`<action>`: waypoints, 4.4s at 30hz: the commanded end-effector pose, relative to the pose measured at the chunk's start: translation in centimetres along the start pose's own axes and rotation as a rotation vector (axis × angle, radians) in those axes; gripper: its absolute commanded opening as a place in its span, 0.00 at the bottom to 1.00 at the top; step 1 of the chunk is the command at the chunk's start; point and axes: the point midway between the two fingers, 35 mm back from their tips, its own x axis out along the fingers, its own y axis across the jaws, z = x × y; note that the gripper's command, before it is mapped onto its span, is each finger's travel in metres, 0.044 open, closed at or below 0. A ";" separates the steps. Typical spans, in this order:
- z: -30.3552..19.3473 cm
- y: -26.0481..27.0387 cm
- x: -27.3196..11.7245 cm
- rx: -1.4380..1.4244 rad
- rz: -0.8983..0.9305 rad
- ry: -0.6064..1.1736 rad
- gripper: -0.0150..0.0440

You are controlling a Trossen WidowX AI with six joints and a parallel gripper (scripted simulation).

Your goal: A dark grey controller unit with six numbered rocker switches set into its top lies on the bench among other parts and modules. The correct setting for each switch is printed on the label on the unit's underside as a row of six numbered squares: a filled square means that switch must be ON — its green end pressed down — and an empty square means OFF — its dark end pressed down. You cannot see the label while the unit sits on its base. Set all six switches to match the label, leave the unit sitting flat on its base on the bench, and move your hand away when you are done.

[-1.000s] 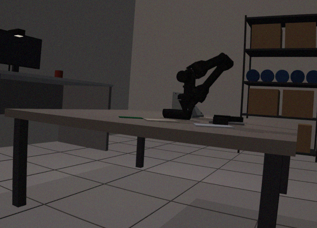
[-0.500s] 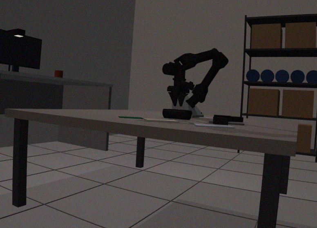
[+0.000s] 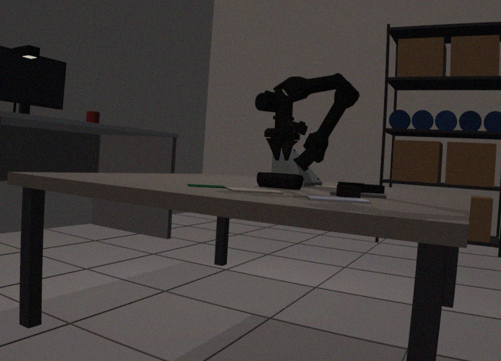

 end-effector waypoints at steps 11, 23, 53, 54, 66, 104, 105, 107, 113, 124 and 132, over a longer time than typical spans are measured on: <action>-0.1 -0.1 -2.5 -0.005 -0.014 0.008 0.73; -0.1 -0.1 -2.5 -0.005 -0.014 0.008 0.25; 0.0 -0.1 -2.3 0.001 -0.015 0.004 0.96; -0.1 0.1 -2.1 0.002 -0.015 0.004 0.91; -0.2 4.3 3.3 0.034 -0.015 0.012 0.38; -0.2 4.4 -1.6 0.031 -0.011 0.018 0.74; -0.2 4.4 -1.6 0.031 -0.011 0.018 0.70; -0.2 4.4 -1.6 0.031 -0.011 0.018 0.61; -0.2 4.4 -1.6 0.031 -0.011 0.018 0.34; -0.2 4.4 -1.6 0.031 -0.011 0.018 0.25; -0.2 4.4 -1.5 0.036 -0.013 0.014 0.61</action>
